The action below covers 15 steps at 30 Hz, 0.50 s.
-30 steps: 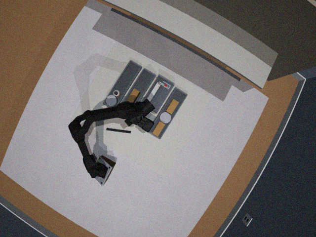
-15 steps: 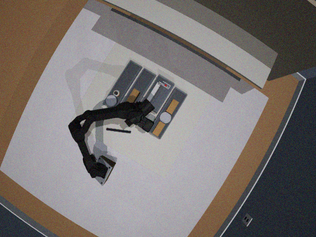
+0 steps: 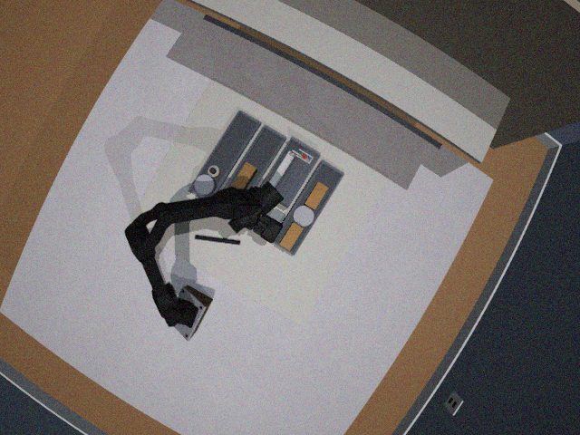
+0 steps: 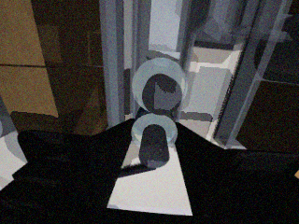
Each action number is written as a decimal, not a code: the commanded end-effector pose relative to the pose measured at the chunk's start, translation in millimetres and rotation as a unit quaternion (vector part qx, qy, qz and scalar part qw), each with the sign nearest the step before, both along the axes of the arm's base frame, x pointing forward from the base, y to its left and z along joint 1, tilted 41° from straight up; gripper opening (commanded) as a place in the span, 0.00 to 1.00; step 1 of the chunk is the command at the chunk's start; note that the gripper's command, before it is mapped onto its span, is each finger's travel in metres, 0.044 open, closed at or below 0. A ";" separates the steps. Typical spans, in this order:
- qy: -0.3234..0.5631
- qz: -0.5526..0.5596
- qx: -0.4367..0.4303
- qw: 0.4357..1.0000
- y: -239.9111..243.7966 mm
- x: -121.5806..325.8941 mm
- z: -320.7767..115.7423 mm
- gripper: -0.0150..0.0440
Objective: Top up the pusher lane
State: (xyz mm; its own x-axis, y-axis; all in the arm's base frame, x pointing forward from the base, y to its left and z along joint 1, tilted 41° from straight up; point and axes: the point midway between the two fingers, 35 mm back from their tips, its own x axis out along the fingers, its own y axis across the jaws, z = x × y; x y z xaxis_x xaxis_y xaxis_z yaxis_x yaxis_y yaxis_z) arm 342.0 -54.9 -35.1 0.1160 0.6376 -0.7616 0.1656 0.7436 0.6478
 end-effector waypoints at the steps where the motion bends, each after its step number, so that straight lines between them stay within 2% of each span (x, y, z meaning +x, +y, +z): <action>1: -0.006 -0.001 0.003 1.000 0.9 1.5 0.9 0.25; 15: -0.006 -0.001 0.003 1.000 1.3 -0.8 0.8 0.25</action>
